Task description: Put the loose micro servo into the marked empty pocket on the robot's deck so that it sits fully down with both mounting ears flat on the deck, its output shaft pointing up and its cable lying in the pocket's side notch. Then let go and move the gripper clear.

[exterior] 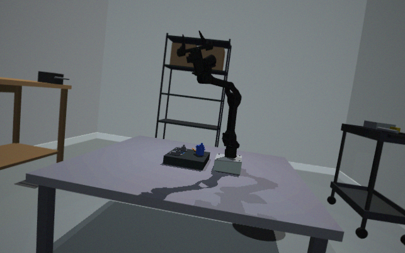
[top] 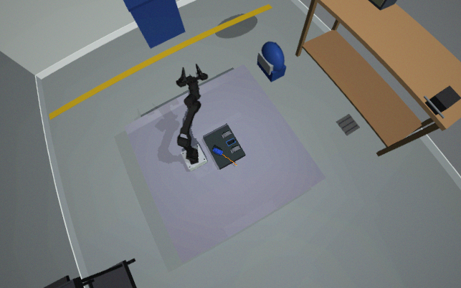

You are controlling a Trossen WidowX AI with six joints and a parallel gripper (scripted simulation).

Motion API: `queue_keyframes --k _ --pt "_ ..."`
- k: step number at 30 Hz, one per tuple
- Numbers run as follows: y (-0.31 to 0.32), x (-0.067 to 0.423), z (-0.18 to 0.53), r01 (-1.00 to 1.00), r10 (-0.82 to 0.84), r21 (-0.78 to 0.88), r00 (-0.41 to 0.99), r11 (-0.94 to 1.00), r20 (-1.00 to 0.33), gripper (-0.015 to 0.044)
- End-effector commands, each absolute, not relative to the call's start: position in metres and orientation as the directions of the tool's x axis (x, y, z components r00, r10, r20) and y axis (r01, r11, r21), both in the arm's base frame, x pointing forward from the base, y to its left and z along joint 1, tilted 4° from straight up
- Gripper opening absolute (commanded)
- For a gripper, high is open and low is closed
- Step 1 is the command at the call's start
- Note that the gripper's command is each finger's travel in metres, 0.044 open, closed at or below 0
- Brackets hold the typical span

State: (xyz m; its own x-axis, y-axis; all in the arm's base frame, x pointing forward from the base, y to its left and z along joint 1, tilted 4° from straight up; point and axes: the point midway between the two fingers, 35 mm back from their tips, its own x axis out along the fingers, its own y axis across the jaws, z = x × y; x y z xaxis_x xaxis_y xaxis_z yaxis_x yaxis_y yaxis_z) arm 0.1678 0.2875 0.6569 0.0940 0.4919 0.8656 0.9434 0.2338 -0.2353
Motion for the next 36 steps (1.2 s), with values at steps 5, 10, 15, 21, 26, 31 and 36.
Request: queue_keyframes --k 5,10,15,21,26,31,36 --pt "0.290 0.177 0.651 0.926 0.516 -0.286 0.125 0.246 0.847 0.0440" --pt "0.293 0.200 0.637 0.878 0.557 -0.402 0.204 0.260 0.806 0.0440" --pt "0.296 0.222 0.621 0.810 0.599 -0.518 0.277 0.274 0.751 0.0440" --pt "0.295 0.249 0.599 0.714 0.634 -0.644 0.370 0.273 0.679 0.0440" --pt "0.292 0.269 0.581 0.617 0.655 -0.737 0.440 0.277 0.615 0.0440" --pt "0.289 0.288 0.561 0.500 0.670 -0.819 0.508 0.282 0.541 0.0440" --pt "0.284 0.307 0.539 0.373 0.678 -0.882 0.572 0.287 0.462 0.0440"
